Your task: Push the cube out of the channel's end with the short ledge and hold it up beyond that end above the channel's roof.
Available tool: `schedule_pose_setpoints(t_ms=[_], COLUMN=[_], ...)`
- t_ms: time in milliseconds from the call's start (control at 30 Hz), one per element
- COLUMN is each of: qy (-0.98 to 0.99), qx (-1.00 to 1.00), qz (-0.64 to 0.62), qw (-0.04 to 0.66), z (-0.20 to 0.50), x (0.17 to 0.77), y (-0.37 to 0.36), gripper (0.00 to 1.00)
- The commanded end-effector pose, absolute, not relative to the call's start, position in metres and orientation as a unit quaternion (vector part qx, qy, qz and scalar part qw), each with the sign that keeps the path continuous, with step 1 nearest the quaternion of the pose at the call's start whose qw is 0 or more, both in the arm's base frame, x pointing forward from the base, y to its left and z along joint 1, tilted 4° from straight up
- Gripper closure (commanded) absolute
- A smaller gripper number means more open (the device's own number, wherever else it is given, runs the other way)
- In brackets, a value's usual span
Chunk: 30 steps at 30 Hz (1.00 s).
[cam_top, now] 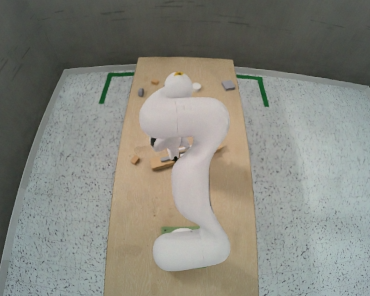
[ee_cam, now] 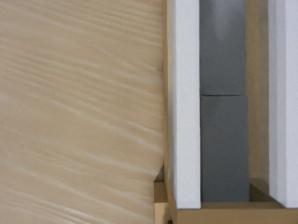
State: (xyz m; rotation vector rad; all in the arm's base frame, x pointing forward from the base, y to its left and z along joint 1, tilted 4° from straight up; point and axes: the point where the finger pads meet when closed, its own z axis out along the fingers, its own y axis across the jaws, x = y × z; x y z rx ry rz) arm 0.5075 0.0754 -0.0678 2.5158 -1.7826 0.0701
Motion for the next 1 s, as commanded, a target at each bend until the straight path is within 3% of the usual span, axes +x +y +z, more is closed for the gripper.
schedule_pose_setpoints(t_ms=[0, 300, 633, 967], qy=[-0.578, -0.578, -0.578, -0.578], qx=[0.815, 0.815, 0.815, 0.815], qz=[0.023, 0.023, 0.023, 0.023], qw=[0.028, 0.028, 0.028, 0.028], z=[-0.067, -0.065, 0.001, 0.002], x=[0.508, 0.508, 0.508, 0.508], y=[0.076, 0.076, 0.081, 0.081], gripper=[0.61, 0.61, 0.61, 0.61])
